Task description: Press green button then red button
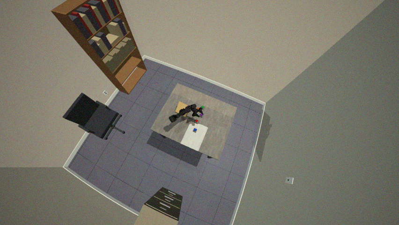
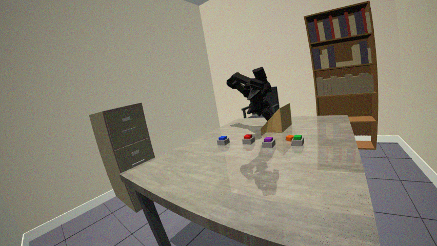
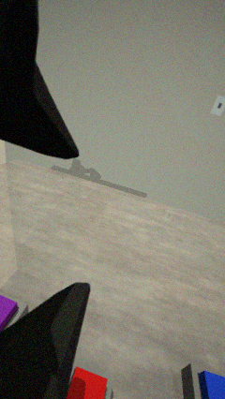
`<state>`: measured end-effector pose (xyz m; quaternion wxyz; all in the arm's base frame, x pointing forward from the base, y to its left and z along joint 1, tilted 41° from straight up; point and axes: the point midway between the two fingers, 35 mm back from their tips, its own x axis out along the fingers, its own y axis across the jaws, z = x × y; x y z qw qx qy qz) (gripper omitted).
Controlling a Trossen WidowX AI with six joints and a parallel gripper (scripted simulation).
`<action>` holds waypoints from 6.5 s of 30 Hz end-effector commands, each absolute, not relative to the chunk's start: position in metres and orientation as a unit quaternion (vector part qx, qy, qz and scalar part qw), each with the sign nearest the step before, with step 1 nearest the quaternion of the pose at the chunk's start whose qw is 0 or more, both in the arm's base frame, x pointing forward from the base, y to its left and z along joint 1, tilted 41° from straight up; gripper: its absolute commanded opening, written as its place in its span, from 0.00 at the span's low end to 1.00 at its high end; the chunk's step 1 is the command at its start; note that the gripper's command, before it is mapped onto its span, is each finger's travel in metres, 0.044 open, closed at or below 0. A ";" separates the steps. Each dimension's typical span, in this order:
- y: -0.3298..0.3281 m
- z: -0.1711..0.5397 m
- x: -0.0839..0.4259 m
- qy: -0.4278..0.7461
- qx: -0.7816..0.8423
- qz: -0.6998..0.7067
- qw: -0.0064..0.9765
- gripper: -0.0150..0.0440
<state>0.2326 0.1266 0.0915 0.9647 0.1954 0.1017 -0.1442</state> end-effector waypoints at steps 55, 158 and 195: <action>0.208 -0.115 0.195 0.654 -0.296 -0.183 0.671 0.31; 0.018 0.046 0.236 0.652 -0.303 -0.190 0.668 0.29; -0.004 0.021 0.238 0.652 -0.304 -0.190 0.668 0.29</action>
